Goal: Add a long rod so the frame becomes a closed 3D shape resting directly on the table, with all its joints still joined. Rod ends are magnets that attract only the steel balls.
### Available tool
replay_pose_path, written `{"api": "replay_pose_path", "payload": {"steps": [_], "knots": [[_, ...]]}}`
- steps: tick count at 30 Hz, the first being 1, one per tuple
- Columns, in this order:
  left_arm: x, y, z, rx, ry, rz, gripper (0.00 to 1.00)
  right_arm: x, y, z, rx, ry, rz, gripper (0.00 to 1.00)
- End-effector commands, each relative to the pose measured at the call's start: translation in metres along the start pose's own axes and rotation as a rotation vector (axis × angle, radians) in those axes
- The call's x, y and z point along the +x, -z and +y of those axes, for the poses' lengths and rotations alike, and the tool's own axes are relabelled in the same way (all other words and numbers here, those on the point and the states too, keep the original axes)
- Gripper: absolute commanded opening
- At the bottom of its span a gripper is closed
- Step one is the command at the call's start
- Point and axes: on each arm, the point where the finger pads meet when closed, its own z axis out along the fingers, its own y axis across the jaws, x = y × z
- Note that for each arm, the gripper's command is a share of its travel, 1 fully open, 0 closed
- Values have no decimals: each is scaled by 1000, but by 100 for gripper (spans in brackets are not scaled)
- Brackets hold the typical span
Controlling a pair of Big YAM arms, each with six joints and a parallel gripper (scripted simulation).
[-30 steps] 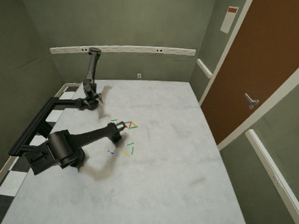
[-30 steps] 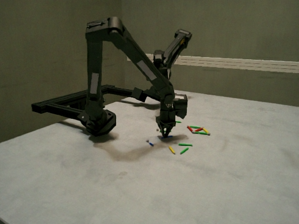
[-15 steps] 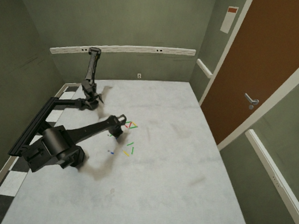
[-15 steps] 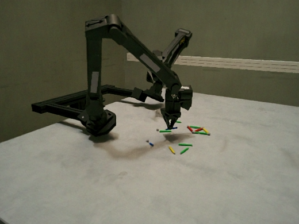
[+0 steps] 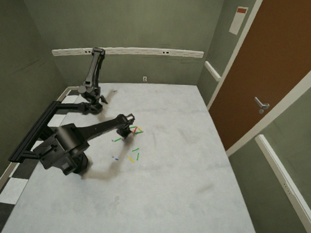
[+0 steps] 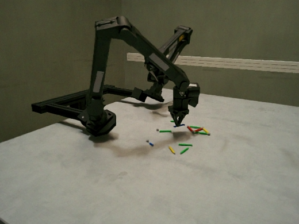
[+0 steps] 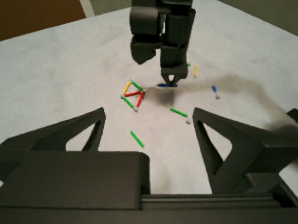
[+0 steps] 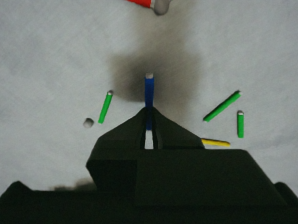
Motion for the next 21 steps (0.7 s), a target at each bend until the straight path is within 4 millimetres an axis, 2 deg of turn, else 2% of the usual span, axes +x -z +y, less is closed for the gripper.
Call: {"api": "replay_pose_path", "payload": {"steps": [1,9,10,12,13,17,21], "knots": [[-24,0,-7,-4,51,-11,100,-18,3,-6,0,114,-13,0],[-26,0,-8,-1,61,-16,100,-18,3,-6,0,108,-13,0],[-26,0,-8,-1,61,-16,100,-16,0,-11,-8,93,-5,0],[-26,0,-8,-1,61,-16,100,-25,3,-5,-1,101,-9,0],[-14,0,-3,-3,49,-8,100,-34,6,1,5,107,-14,0],[-14,0,-3,-3,49,-8,100,-58,7,3,6,106,-15,0],[-14,0,-3,-3,49,-8,100,-70,7,2,4,106,-15,0]]}}
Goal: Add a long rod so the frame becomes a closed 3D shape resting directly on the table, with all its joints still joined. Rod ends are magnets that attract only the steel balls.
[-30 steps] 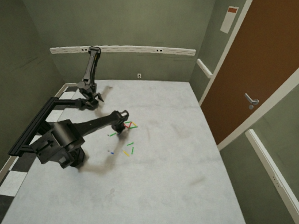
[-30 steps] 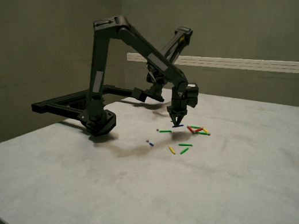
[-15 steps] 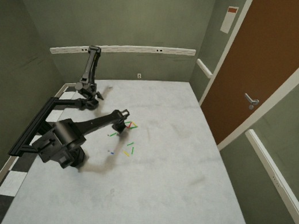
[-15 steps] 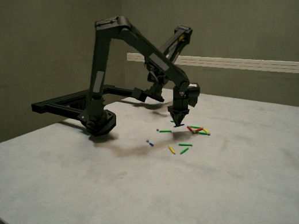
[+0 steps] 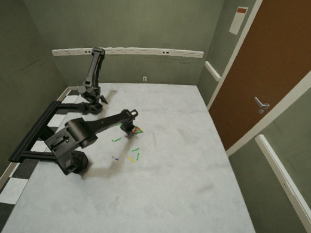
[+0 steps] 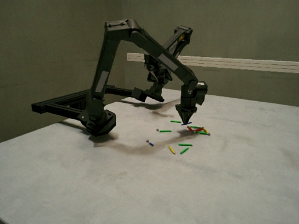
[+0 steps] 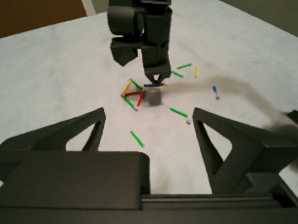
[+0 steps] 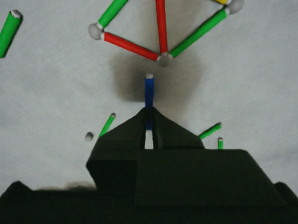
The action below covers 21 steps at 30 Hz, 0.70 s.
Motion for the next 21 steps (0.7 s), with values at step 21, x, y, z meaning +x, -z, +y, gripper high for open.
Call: {"api": "replay_pose_path", "payload": {"steps": [21], "knots": [[-14,0,-4,3,37,-13,100,-30,2,-17,-6,26,-6,0]]}}
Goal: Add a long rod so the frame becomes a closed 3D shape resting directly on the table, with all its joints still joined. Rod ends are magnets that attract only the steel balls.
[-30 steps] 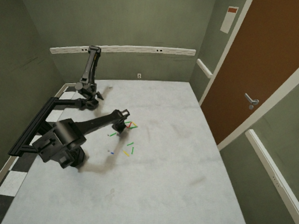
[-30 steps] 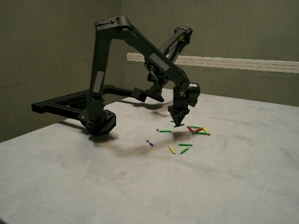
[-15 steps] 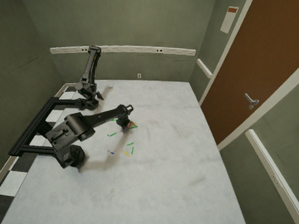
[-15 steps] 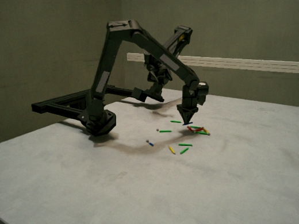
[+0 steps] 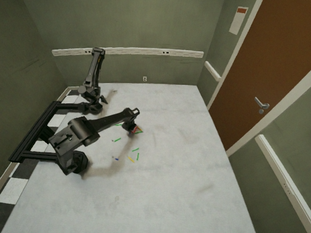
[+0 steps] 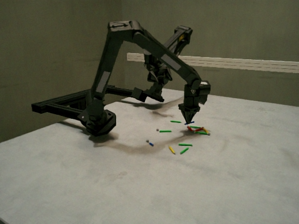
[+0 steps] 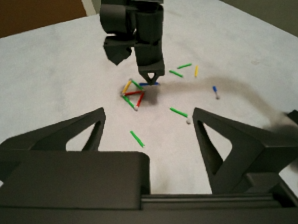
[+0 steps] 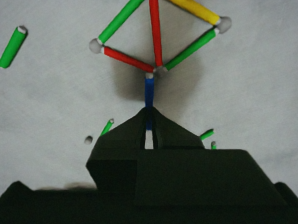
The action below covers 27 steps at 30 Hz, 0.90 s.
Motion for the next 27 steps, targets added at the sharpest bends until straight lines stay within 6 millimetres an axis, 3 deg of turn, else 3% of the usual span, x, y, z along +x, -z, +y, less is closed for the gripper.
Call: {"api": "replay_pose_path", "payload": {"steps": [1,8,26,27], "knots": [[-14,0,-4,3,36,-13,100,-14,0,-13,-4,12,-10,0],[-14,0,-4,3,36,-13,100,-28,13,-5,8,167,-34,0],[-14,0,-4,3,36,-13,100,-22,7,-1,5,174,-26,0],[-14,0,-4,3,36,-13,100,-24,15,-7,15,165,-51,0]]}}
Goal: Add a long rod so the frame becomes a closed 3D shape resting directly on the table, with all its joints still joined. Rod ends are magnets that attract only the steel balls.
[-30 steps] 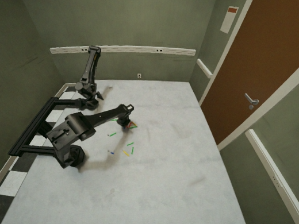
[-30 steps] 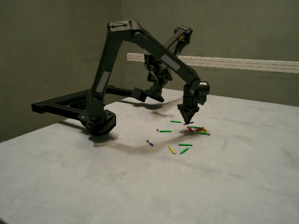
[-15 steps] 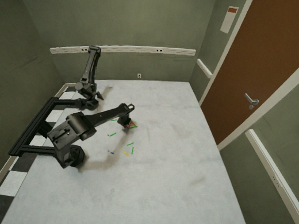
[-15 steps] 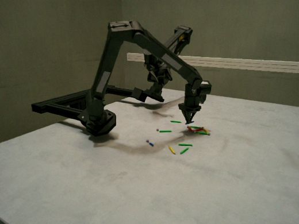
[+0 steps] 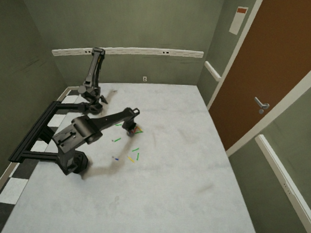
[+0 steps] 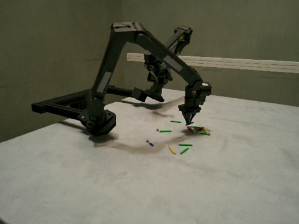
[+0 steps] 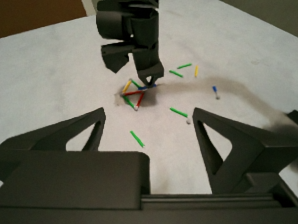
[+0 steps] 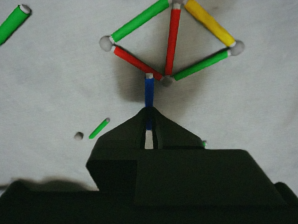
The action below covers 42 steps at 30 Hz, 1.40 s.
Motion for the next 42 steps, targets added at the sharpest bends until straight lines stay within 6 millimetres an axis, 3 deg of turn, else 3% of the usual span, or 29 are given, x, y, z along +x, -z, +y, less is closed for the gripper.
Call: {"api": "replay_pose_path", "payload": {"steps": [1,10,20,42], "knots": [[-14,0,-4,3,36,-13,100,-14,21,-17,32,-5,-70,0],[-14,0,-4,3,36,-13,100,-2,20,-21,38,78,-142,0],[-14,0,-4,3,36,-13,100,3,19,-23,74,309,-382,0],[-14,0,-4,3,36,-13,100,6,15,-17,55,461,-704,0]]}}
